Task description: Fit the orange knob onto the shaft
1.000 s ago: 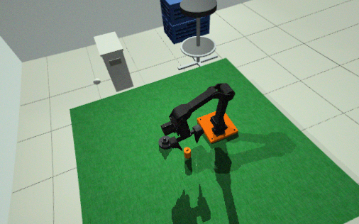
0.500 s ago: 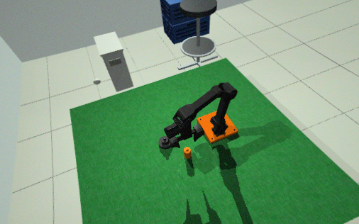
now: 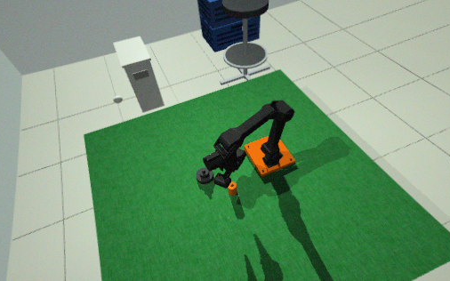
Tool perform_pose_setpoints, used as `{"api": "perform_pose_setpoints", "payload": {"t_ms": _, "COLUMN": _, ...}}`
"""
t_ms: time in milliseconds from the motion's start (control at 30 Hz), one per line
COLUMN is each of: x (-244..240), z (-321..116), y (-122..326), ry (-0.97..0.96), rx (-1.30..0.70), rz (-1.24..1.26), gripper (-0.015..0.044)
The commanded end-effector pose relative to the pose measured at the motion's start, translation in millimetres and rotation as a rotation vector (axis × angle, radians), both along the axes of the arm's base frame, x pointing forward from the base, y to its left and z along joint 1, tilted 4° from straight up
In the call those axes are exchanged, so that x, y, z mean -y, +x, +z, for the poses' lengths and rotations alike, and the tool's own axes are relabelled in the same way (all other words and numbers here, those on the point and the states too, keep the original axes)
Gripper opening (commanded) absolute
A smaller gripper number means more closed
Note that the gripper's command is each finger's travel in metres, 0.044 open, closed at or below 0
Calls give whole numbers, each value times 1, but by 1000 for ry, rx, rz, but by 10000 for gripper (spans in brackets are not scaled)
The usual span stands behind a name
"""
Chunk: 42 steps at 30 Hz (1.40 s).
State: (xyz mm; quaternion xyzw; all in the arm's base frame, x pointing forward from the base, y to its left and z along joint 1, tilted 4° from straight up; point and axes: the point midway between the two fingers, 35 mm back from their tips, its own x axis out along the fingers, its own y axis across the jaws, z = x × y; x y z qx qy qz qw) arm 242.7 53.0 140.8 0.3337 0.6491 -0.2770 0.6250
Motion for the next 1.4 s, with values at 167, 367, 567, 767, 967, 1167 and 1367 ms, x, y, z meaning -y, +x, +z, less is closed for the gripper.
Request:
{"api": "perform_pose_setpoints", "payload": {"t_ms": 167, "x": 1, "z": -1, "y": 0, "ry": -11, "rx": 79, "rz": 907, "gripper": 440}}
{"api": "perform_pose_setpoints", "payload": {"t_ms": 367, "x": 1, "z": -1, "y": 0, "ry": -11, "rx": 79, "rz": 907, "gripper": 440}}
{"api": "perform_pose_setpoints", "payload": {"t_ms": 567, "x": 1, "z": -1, "y": 0, "ry": -11, "rx": 79, "rz": 907, "gripper": 440}}
{"api": "perform_pose_setpoints", "payload": {"t_ms": 767, "x": 1, "z": -1, "y": 0, "ry": -11, "rx": 79, "rz": 907, "gripper": 440}}
{"api": "perform_pose_setpoints", "payload": {"t_ms": 967, "x": -2, "z": -32, "y": 1, "ry": -11, "rx": 79, "rz": 907, "gripper": 440}}
{"api": "perform_pose_setpoints", "payload": {"t_ms": 1167, "x": -2, "z": -35, "y": 1, "ry": -11, "rx": 79, "rz": 907, "gripper": 440}}
{"api": "perform_pose_setpoints", "payload": {"t_ms": 1367, "x": -3, "z": -49, "y": 1, "ry": -10, "rx": 79, "rz": 907, "gripper": 440}}
